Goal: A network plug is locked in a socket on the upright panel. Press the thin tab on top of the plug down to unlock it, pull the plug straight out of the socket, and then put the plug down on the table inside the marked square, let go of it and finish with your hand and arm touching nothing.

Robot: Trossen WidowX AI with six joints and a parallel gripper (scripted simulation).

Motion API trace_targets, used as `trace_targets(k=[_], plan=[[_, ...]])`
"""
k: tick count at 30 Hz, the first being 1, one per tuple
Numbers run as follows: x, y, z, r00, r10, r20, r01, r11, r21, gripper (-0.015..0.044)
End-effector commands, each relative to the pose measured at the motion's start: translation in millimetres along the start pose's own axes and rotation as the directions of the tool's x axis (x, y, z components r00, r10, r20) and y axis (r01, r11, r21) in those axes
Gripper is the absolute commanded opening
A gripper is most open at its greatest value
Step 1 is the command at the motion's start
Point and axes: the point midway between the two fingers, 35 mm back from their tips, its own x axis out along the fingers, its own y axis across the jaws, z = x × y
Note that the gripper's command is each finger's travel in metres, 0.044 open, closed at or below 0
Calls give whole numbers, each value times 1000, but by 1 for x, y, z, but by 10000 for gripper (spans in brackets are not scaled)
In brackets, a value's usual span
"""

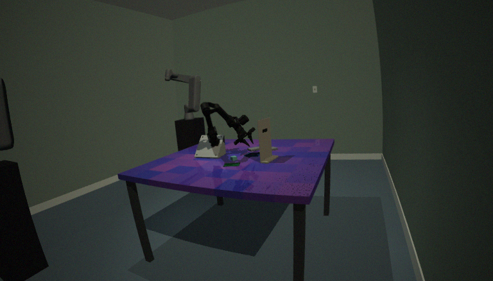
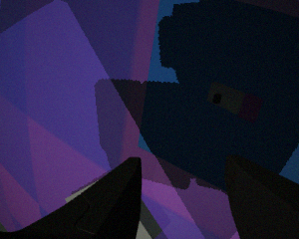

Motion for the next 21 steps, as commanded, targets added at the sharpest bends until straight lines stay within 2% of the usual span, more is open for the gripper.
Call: trace_targets(k=[1, 21], plan=[[-5, 6, 1, 1000, 8, 3, -8, 1000, 11, 156], [-26, 17, 1, 1000, 10, 4, -10, 1000, 10, 156]])
